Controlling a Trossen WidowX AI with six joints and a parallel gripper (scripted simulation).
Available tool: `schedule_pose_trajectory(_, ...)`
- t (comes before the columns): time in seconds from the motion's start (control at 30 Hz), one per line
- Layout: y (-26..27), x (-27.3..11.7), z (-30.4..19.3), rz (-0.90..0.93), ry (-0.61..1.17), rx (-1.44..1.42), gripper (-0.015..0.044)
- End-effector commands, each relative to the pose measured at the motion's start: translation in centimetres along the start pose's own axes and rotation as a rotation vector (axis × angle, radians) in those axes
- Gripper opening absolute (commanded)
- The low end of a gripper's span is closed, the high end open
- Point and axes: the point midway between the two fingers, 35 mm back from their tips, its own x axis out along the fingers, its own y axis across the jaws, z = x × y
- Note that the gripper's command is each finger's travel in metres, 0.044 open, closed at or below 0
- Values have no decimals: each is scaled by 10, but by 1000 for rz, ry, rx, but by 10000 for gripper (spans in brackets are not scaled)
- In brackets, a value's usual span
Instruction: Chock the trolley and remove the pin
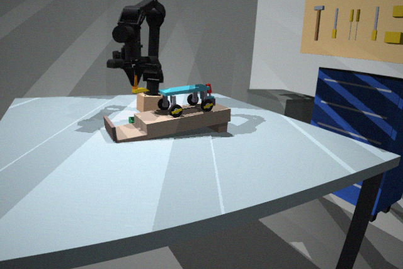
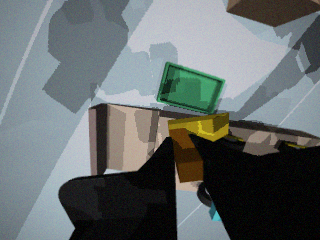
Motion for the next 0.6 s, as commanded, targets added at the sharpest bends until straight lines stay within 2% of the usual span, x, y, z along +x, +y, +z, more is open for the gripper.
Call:
schedule_pose_trajectory(0.0,0,1,0,-20,3,143,0)
schedule_pose_trajectory(0.13,1,1,0,-29,5,264,0)
schedule_pose_trajectory(0.57,8,5,-19,-29,7,270,0)
